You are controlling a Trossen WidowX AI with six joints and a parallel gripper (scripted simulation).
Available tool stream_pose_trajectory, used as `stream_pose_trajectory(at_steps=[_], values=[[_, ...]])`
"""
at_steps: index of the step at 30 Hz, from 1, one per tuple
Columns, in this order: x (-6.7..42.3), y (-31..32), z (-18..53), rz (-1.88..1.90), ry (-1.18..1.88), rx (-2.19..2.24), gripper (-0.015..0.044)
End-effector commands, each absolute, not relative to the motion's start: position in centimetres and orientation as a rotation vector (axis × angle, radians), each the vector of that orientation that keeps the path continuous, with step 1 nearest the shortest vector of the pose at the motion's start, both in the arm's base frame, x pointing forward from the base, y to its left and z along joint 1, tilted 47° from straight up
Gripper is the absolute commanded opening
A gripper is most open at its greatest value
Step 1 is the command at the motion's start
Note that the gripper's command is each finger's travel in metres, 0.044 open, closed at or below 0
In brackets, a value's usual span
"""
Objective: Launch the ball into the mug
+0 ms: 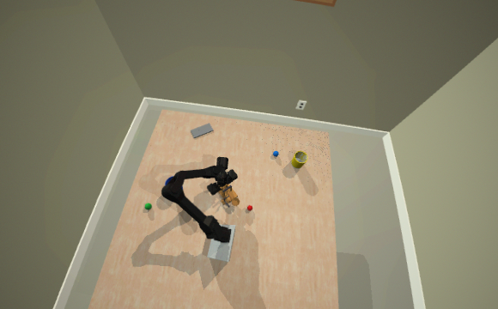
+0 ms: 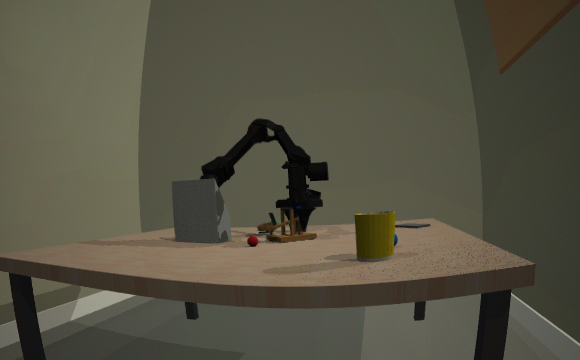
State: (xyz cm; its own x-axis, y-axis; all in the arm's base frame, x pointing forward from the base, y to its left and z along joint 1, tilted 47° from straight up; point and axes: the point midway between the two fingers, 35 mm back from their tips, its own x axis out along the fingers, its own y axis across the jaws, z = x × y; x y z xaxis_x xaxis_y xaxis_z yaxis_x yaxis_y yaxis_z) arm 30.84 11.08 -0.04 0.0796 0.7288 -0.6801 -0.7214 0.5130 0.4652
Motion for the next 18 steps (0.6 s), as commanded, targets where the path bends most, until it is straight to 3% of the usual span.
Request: stream_pose_trajectory(at_steps=[1,3,7,12,18], values=[[30.9,11.1,0.0,1.084,1.022,0.005,0.0125],[30.9,11.1,0.0,1.084,1.022,0.005,0.0111],[30.6,8.2,2.6,1.083,1.024,0.006,0.0006],[31.0,6.8,2.9,1.069,1.038,0.021,0.0000],[34.0,0.5,-2.3,0.940,1.151,0.151,0.0000]])
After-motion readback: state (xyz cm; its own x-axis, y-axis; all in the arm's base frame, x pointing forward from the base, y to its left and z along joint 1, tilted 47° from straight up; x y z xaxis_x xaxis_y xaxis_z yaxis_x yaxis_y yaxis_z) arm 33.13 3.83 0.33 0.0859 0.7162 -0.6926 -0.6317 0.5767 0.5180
